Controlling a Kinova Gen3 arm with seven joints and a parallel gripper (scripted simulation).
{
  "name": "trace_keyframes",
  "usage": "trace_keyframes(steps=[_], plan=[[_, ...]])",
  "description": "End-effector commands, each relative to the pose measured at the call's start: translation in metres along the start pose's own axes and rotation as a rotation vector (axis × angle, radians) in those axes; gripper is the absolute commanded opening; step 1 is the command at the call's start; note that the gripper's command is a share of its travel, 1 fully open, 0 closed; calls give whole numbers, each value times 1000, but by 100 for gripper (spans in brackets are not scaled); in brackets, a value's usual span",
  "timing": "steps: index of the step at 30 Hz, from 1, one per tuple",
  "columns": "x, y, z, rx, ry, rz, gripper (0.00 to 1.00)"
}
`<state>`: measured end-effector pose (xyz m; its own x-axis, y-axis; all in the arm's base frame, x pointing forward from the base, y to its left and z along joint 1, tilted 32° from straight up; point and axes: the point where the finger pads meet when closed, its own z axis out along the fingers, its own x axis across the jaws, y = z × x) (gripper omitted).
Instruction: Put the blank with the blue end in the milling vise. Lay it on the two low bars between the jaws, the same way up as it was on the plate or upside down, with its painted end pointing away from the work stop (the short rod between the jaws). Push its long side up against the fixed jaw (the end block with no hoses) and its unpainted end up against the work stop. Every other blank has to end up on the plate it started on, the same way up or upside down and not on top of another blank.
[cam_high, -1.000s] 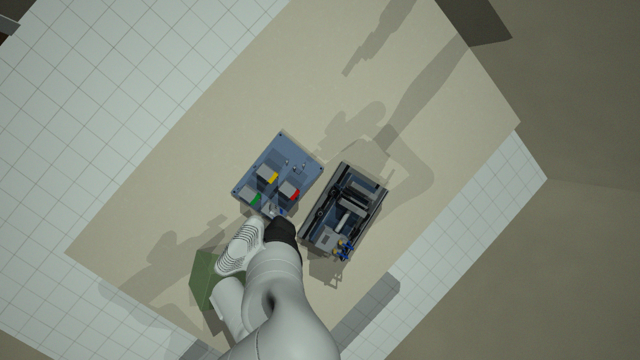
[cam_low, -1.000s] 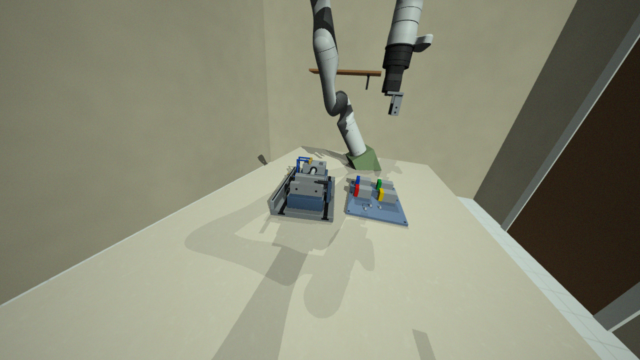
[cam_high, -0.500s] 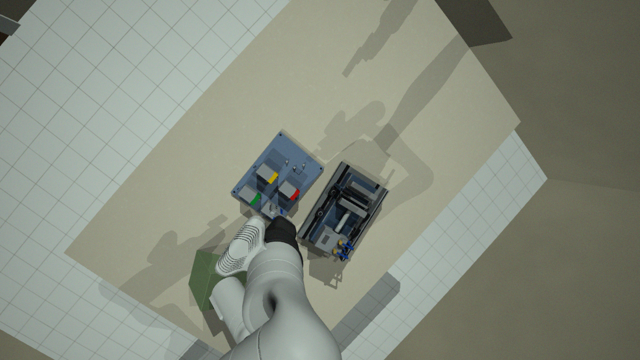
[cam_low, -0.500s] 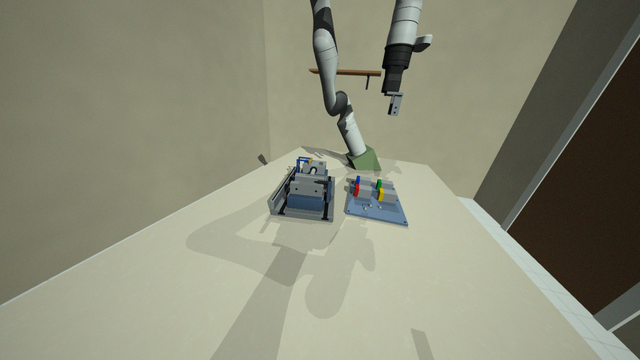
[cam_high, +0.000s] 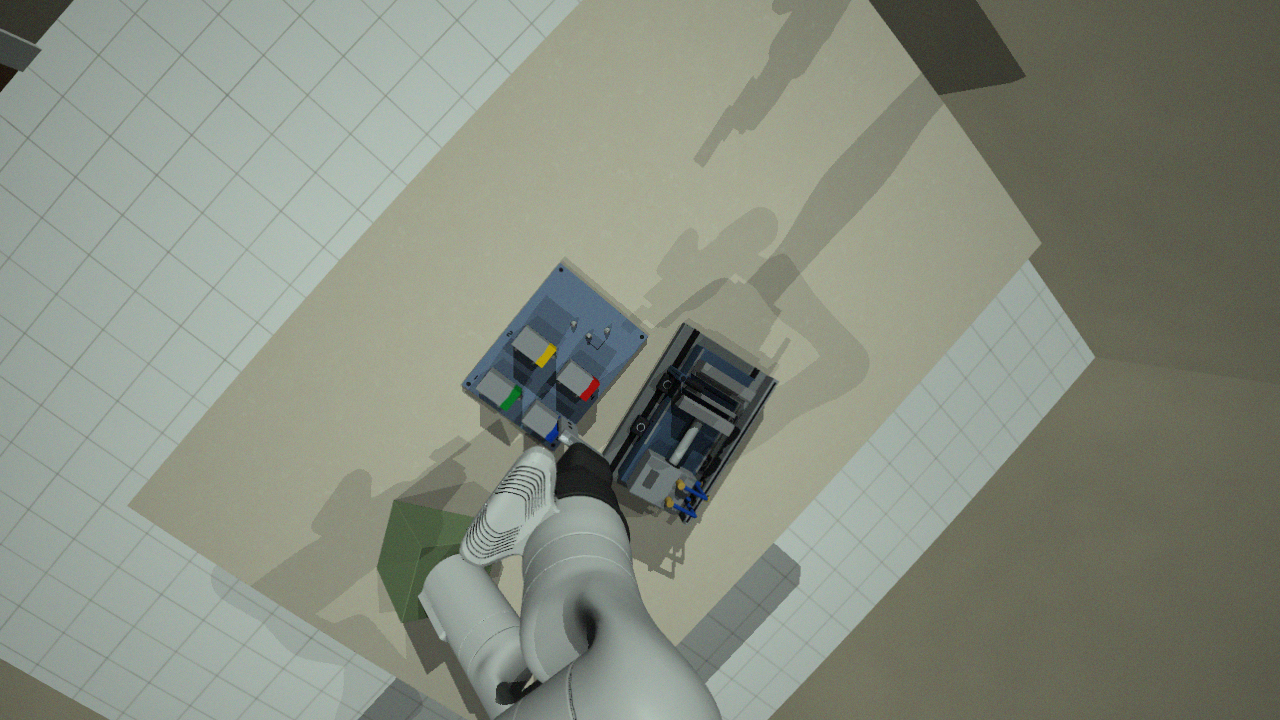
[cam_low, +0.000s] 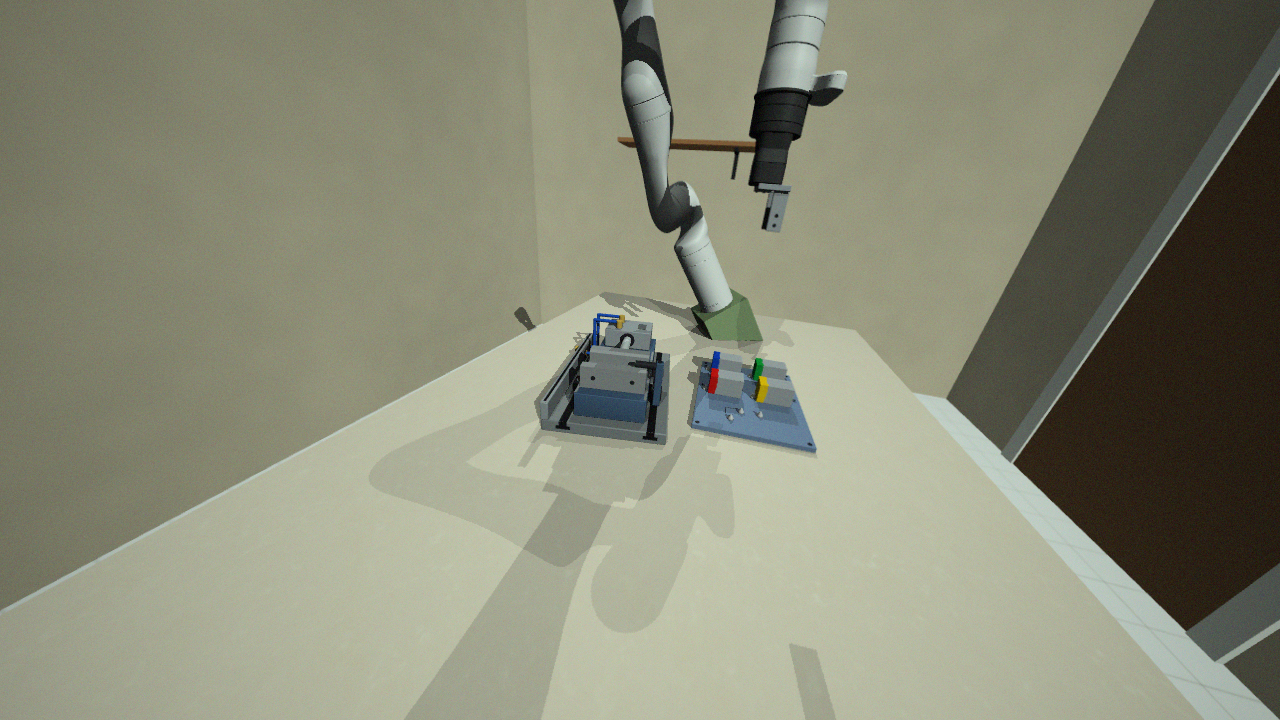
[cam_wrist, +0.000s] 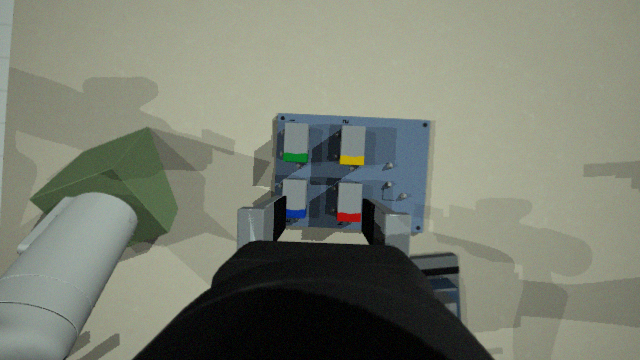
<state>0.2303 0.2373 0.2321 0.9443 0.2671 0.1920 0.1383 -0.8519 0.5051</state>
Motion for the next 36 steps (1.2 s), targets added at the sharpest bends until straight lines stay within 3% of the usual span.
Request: trace_keyframes(steps=[1,7,10,24,36], plan=[[4,14,-3,8,5,16,100],[7,37,-3,8,5,16,100],[5,36,0,1,1,5,100],[12,76,-3,8,5,16,100],[11,69,-3,6,4,13,100]])
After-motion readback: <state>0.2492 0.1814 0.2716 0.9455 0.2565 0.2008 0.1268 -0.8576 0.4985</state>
